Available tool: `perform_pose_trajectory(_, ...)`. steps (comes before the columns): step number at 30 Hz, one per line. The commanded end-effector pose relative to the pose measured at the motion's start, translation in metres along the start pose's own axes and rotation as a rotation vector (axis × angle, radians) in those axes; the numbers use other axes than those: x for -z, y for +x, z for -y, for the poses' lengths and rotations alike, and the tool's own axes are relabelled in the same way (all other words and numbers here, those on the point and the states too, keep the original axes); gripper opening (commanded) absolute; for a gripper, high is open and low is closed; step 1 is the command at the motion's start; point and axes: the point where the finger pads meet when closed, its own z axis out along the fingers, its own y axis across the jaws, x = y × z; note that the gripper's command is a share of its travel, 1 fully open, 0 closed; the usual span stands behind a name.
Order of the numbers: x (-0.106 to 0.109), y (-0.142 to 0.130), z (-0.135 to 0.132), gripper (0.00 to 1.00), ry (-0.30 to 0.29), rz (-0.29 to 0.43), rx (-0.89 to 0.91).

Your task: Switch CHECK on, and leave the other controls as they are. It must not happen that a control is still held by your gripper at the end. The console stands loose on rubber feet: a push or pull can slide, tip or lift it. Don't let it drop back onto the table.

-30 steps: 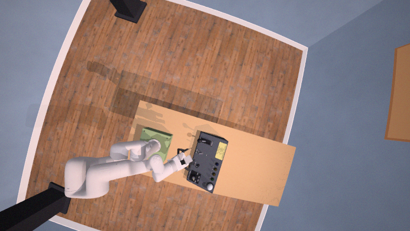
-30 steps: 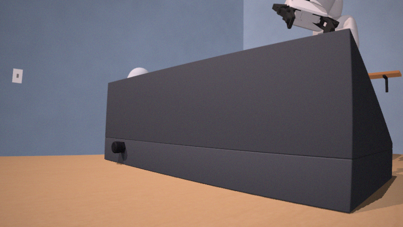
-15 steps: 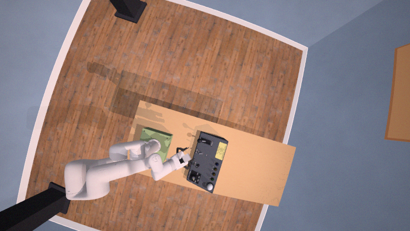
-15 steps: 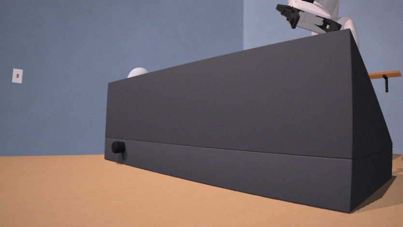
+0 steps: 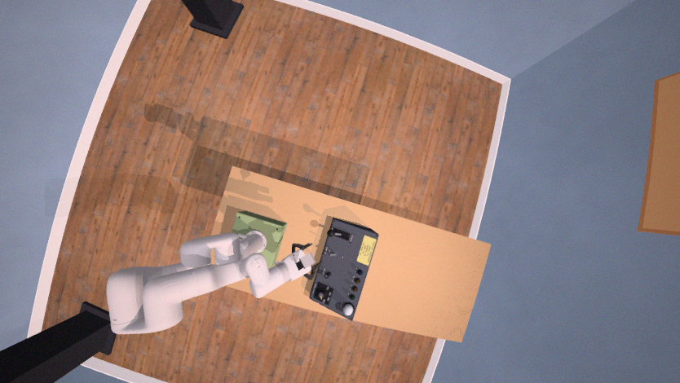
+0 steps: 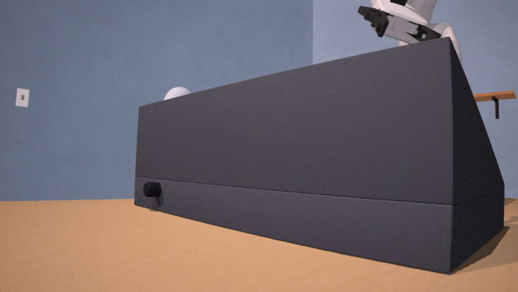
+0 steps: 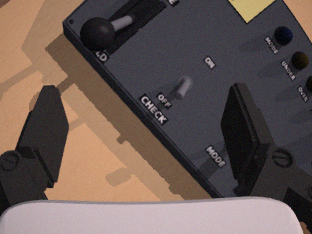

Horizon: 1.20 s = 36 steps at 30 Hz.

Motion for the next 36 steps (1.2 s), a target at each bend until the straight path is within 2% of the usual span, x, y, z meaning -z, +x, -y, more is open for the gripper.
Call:
perform_pose_trajectory(1, 0.0004, 0.0017, -0.0008, 1.00, -0.003, -0.004, 0.002)
perform_pose_trajectory(36, 0.0006, 0.0020, 0.0037, 1.00, -0.003, -0.019, 0.018)
